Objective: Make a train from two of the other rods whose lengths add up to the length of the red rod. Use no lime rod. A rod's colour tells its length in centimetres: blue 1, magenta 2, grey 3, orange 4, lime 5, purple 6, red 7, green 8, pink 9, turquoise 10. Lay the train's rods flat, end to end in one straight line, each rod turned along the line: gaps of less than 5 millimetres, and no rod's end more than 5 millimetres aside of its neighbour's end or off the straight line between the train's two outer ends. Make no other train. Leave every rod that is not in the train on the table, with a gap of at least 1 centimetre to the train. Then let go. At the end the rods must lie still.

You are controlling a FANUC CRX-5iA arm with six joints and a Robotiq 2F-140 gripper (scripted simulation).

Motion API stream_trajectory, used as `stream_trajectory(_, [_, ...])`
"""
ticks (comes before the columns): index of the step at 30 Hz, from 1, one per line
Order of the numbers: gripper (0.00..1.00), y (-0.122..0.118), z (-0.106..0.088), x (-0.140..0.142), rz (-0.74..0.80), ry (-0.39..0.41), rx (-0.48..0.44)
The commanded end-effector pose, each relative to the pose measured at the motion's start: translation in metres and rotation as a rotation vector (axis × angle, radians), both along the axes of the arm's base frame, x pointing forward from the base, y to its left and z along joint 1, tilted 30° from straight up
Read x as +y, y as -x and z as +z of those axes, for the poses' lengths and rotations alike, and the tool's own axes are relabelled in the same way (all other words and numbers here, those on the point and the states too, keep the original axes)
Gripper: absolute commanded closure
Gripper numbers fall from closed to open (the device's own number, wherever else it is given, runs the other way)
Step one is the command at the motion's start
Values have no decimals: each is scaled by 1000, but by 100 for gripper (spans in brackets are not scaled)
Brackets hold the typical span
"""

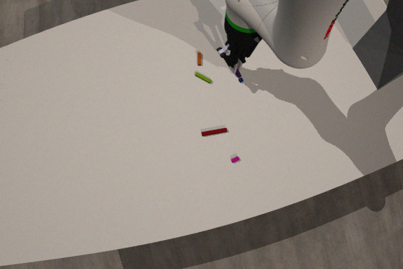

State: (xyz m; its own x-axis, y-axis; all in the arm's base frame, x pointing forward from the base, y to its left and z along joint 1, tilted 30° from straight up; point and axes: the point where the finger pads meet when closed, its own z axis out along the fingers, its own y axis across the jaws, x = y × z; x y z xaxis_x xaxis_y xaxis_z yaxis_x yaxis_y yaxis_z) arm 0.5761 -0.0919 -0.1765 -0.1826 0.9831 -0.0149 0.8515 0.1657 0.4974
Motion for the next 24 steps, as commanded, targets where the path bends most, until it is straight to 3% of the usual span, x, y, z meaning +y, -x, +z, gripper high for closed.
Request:
stream_trajectory(1, [97, 0, 0, 0, 0, 0, 0])
stream_trajectory(24, [97, -4, -7, 0, 0, 0, 0])
